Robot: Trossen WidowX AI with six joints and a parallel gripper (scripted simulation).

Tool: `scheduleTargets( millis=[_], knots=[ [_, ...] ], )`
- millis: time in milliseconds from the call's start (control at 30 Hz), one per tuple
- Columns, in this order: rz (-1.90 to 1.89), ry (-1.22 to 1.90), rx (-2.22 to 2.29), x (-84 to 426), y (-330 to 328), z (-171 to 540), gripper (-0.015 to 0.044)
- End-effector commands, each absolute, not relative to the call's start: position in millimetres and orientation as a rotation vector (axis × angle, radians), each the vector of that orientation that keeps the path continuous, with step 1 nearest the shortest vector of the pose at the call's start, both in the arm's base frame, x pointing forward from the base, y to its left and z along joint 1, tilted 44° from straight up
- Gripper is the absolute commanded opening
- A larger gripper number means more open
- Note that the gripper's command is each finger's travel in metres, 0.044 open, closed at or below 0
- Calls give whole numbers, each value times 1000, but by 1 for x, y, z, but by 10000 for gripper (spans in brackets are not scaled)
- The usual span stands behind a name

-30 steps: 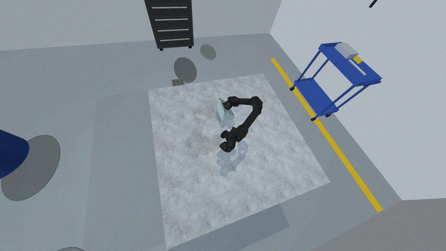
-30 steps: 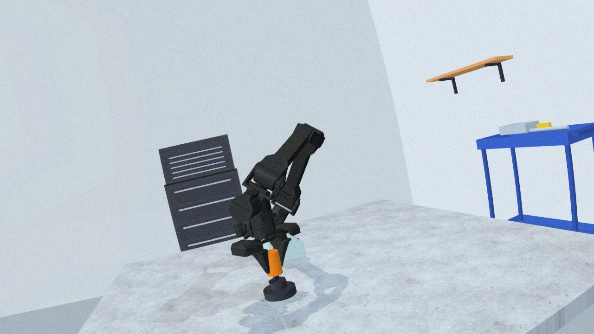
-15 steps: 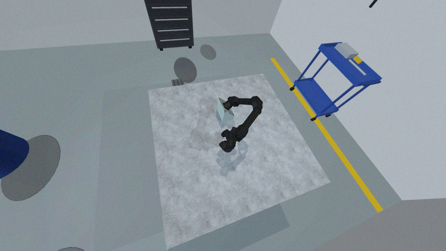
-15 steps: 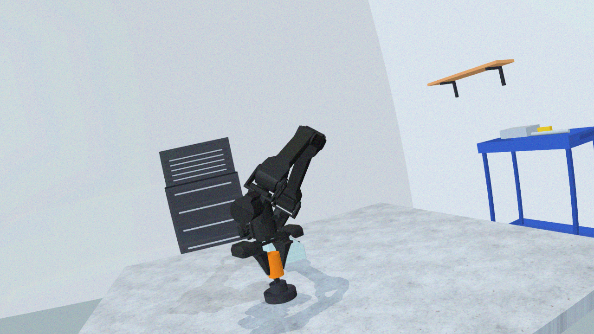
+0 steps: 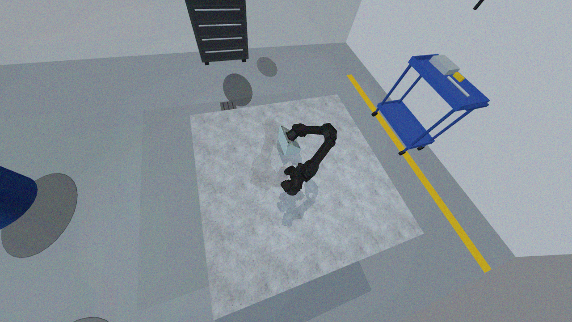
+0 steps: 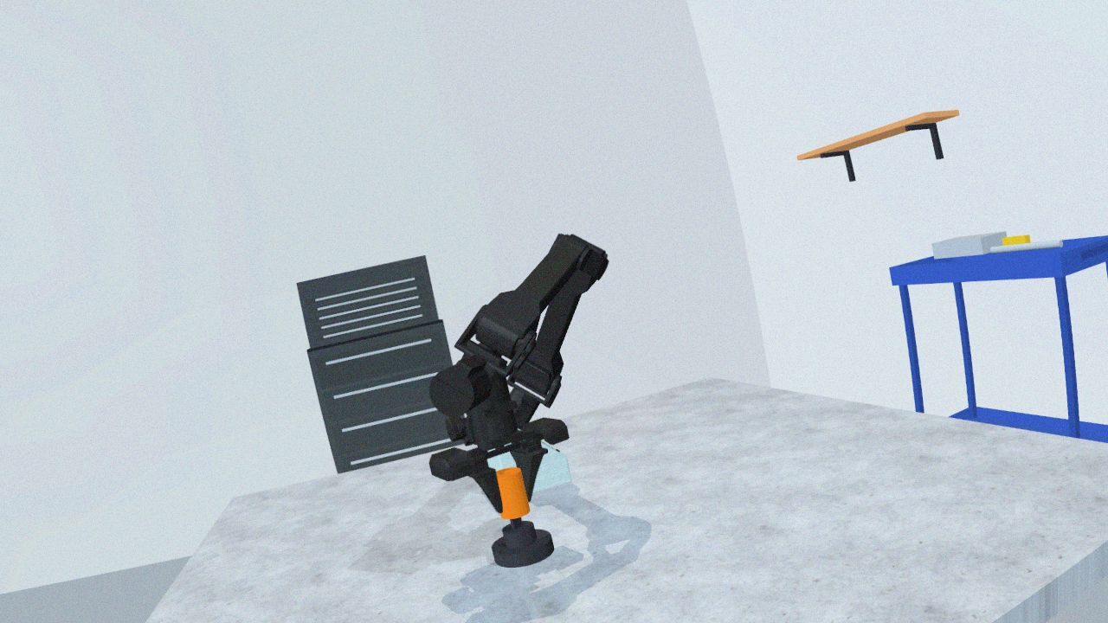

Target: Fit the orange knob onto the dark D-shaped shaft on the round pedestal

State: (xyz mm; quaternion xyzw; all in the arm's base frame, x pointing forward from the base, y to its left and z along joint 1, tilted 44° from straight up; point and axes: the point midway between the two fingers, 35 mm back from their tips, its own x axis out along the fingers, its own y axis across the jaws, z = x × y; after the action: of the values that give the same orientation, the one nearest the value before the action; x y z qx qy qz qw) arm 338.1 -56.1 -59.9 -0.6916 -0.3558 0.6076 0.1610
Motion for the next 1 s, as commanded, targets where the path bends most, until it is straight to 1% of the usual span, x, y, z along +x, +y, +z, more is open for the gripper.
scheduleTargets(
  millis=[0,333,600,967],
  knots=[
    [1730,-1007,-1978,340,-57,-61,0],
    [1730,-1007,-1978,339,-54,-62,0],
    [1719,-1069,-2013,339,-54,-63,0],
    [1736,-965,-1953,339,-53,-63,0]
  ],
)
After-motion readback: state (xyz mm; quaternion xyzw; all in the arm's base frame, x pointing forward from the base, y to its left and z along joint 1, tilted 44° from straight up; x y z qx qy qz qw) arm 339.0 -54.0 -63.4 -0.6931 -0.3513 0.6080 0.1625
